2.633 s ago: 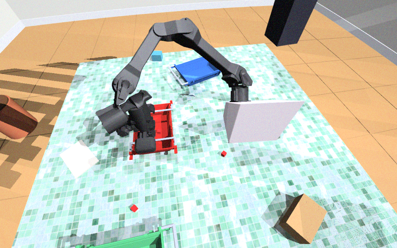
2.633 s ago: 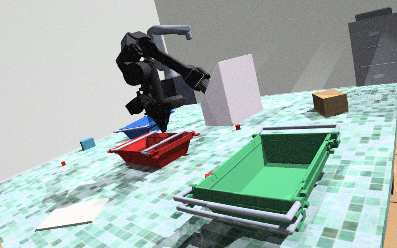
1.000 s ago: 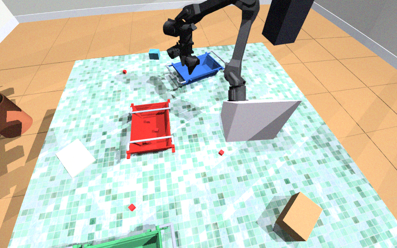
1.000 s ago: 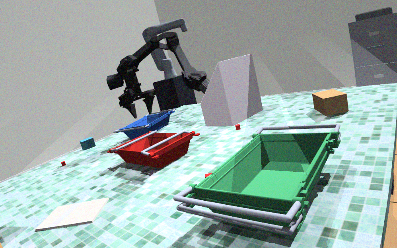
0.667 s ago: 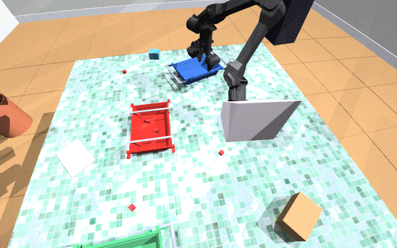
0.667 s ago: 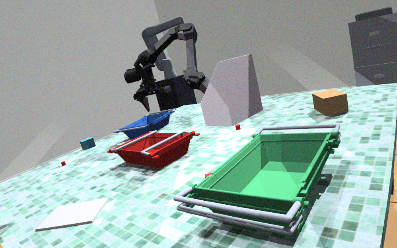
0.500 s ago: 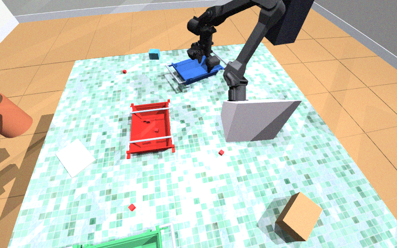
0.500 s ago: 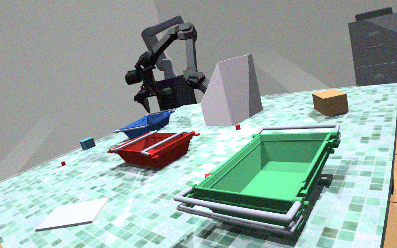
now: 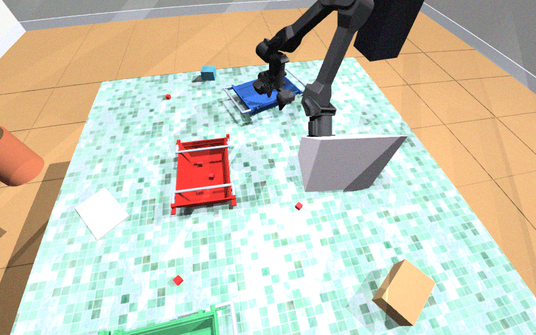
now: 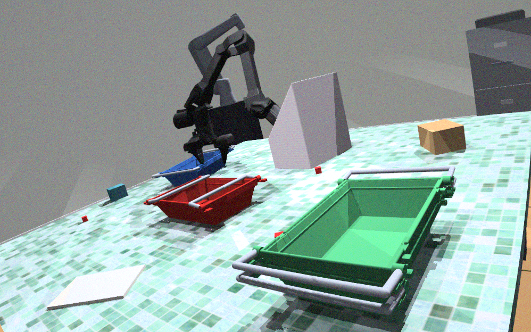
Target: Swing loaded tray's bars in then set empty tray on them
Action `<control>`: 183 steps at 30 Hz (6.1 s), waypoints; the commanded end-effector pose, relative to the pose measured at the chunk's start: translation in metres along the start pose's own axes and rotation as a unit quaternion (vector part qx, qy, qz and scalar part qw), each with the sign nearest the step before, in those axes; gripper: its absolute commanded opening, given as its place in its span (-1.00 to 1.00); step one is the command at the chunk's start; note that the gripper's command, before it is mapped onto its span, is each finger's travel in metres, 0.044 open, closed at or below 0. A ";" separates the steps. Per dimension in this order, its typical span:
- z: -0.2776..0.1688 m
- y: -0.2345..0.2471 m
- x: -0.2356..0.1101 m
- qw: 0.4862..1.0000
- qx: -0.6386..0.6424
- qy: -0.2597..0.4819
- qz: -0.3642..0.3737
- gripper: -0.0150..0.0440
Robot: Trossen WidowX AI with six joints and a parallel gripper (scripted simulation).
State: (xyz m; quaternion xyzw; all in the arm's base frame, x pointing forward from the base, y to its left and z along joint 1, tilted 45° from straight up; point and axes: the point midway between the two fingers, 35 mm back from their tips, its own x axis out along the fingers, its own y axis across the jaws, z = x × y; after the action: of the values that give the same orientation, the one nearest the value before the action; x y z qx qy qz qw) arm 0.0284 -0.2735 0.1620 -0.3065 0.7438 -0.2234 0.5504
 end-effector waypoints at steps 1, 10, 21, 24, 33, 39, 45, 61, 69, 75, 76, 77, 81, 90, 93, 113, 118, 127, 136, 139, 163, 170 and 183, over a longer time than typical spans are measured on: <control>-0.001 0.007 0.017 1.000 -0.006 0.001 0.009 1.00; -0.001 0.008 0.019 1.000 -0.006 0.001 0.009 1.00; -0.001 0.008 0.019 1.000 -0.006 0.001 0.009 1.00; -0.001 0.008 0.019 1.000 -0.006 0.001 0.009 1.00; -0.001 0.008 0.019 1.000 -0.006 0.001 0.009 0.70; -0.001 0.008 0.019 1.000 -0.006 0.001 0.009 0.40; -0.001 0.008 0.019 1.000 -0.006 0.001 0.009 0.19; -0.001 0.008 0.019 1.000 -0.006 0.001 0.009 -0.18; -0.001 0.008 0.019 1.000 -0.006 0.001 0.009 -0.36; 0.000 0.007 0.014 1.000 -0.006 0.000 0.009 -0.49; 0.000 0.006 0.011 1.000 -0.006 0.000 0.010 -0.49; 0.001 0.006 0.007 1.000 -0.006 0.000 0.010 -0.49; 0.003 0.004 -0.014 1.000 -0.005 -0.001 0.011 -0.49; -0.001 0.006 -0.060 1.000 -0.005 -0.001 0.010 -0.49; -0.001 0.006 -0.060 1.000 -0.005 -0.001 0.010 -0.49; 0.002 -0.013 -0.111 1.000 -0.003 -0.004 0.018 -0.49; 0.001 -0.019 -0.132 1.000 -0.003 -0.004 0.017 -0.49; -0.003 -0.025 -0.154 1.000 -0.005 -0.003 0.013 -0.49; -0.003 -0.025 -0.154 1.000 -0.005 -0.003 0.013 -0.49; -0.003 -0.025 -0.154 1.000 -0.005 -0.003 0.013 -0.49; 0.045 -0.031 -0.148 0.996 -0.077 -0.021 0.029 -0.49; 0.073 -0.030 -0.147 0.992 -0.117 -0.029 0.036 -0.49; 0.126 -0.021 -0.146 0.979 -0.193 -0.040 0.045 -0.49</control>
State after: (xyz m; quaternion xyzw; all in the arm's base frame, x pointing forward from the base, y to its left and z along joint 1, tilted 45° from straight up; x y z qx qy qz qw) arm 0.1692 -0.1879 0.2390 -0.3716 0.7693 -0.0464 0.5176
